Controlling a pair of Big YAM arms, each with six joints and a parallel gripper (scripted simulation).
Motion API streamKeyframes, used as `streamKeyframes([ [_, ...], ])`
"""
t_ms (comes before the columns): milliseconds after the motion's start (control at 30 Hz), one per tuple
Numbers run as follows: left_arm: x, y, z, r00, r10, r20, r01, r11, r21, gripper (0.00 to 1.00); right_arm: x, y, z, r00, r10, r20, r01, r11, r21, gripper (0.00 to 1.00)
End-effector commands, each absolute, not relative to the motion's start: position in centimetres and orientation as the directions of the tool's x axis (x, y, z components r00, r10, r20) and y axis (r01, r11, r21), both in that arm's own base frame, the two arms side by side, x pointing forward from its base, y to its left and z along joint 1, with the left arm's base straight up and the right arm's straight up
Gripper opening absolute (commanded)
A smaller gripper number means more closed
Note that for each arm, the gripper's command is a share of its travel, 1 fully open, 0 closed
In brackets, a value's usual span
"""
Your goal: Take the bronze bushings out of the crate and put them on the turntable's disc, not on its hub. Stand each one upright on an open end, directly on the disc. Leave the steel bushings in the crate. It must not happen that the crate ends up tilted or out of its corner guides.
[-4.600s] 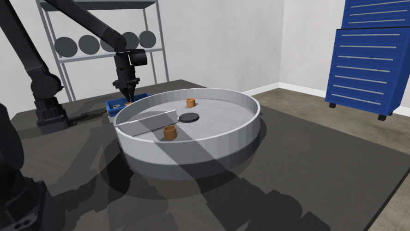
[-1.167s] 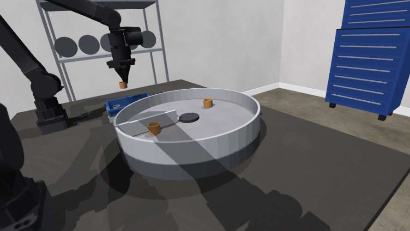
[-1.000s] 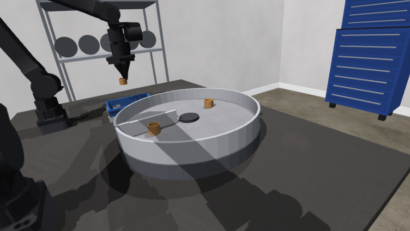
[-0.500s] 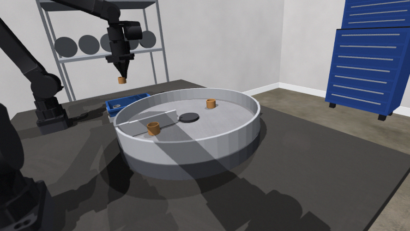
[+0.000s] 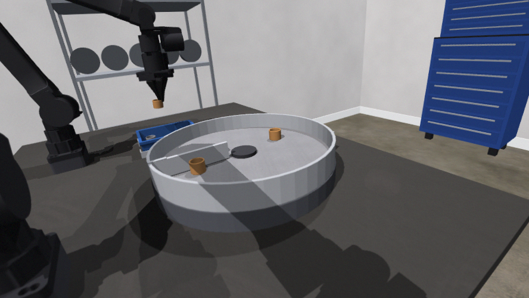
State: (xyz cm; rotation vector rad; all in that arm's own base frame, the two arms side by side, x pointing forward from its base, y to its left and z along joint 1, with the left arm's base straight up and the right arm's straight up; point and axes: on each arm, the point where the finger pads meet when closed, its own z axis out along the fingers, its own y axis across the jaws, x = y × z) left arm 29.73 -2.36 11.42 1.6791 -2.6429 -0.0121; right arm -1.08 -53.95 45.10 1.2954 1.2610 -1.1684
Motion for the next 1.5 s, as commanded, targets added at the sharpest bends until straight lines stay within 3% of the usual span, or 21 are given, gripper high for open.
streamKeyframes([
  [0,32.8,-4.3,13.5,-0.421,-0.907,-0.015,-0.906,0.421,-0.052,0.00,-1.3,-54.5,50.1,0.000,0.000,-1.000,1.000,-0.023,0.000,1.00],
  [1000,35.2,-31.3,13.1,-0.421,-0.907,0.006,-0.907,0.421,-0.032,0.00,-1.3,-54.5,50.1,0.000,0.000,-1.000,1.000,-0.023,0.000,1.00],
  [1467,35.8,-33.6,13.1,-0.414,-0.910,0.011,-0.910,0.413,-0.040,0.00,-1.3,-54.5,50.1,0.000,0.000,-1.000,1.000,-0.023,0.000,1.00],
])
